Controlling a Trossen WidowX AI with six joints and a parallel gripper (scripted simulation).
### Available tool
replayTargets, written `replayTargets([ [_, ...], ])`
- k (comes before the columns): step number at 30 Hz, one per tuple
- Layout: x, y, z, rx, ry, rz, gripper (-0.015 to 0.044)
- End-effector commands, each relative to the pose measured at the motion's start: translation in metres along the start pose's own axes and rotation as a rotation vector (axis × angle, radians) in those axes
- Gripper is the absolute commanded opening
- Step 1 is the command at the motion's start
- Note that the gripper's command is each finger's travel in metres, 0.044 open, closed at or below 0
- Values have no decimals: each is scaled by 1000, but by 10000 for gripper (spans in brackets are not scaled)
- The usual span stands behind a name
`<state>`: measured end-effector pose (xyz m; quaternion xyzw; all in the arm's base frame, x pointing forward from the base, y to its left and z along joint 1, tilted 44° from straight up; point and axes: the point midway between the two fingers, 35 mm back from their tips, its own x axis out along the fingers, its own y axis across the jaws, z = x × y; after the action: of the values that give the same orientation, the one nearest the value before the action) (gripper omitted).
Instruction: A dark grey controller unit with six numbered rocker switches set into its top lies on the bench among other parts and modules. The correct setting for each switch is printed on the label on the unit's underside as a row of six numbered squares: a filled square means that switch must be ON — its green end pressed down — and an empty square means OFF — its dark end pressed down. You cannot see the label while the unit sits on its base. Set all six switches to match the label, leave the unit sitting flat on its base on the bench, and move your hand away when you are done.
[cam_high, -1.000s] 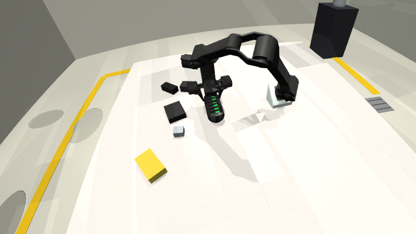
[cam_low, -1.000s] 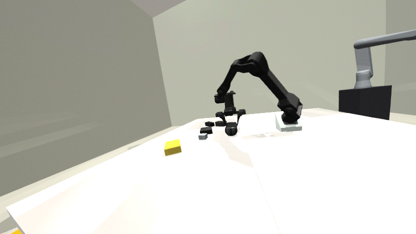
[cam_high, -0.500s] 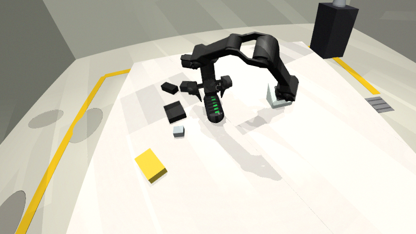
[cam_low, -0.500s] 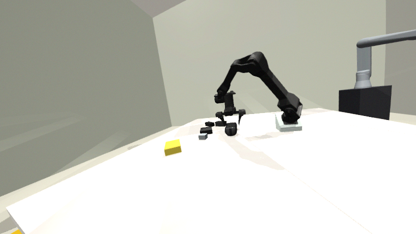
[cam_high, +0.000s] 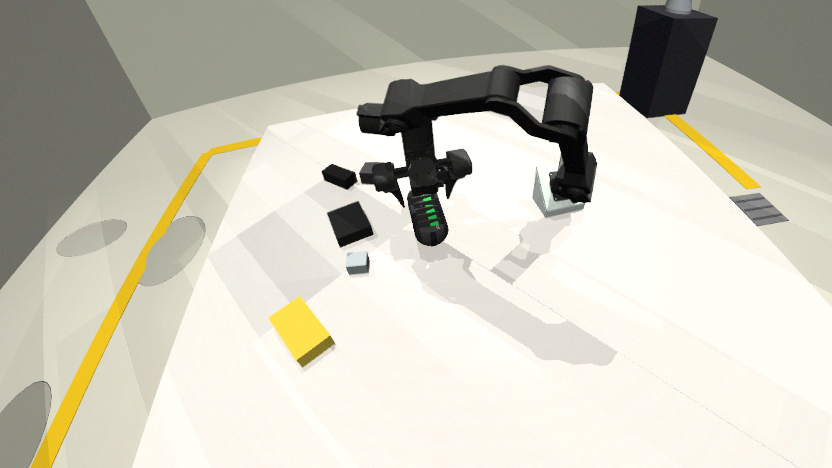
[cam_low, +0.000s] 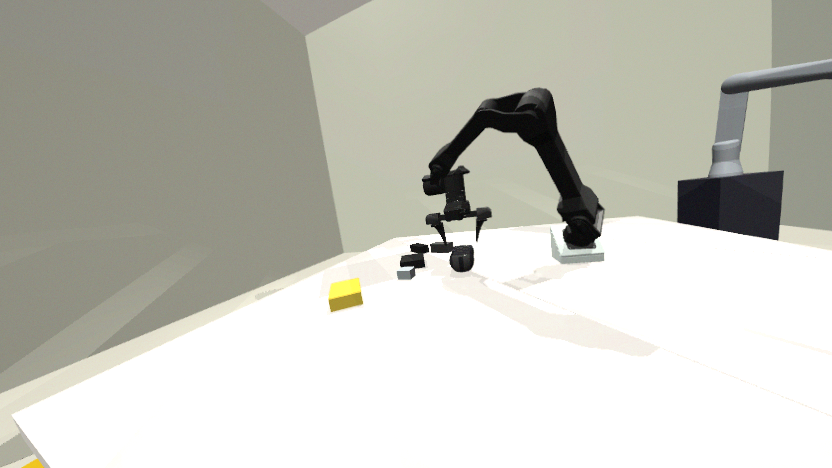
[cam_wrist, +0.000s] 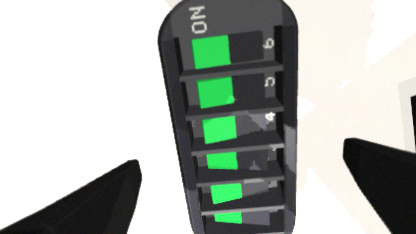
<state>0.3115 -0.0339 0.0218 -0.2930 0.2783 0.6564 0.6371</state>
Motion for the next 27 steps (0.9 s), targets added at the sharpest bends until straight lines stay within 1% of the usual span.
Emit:
replayTargets([
  [1,0,1,1,5,-2,2,440],
  [10,-2,0,1,5,-2,2,440],
  [15,-48,0,-1,2,1,2,440],
  [19,-50,0,-1,2,1,2,440],
  [27,-50,0,-1,2,1,2,230],
])
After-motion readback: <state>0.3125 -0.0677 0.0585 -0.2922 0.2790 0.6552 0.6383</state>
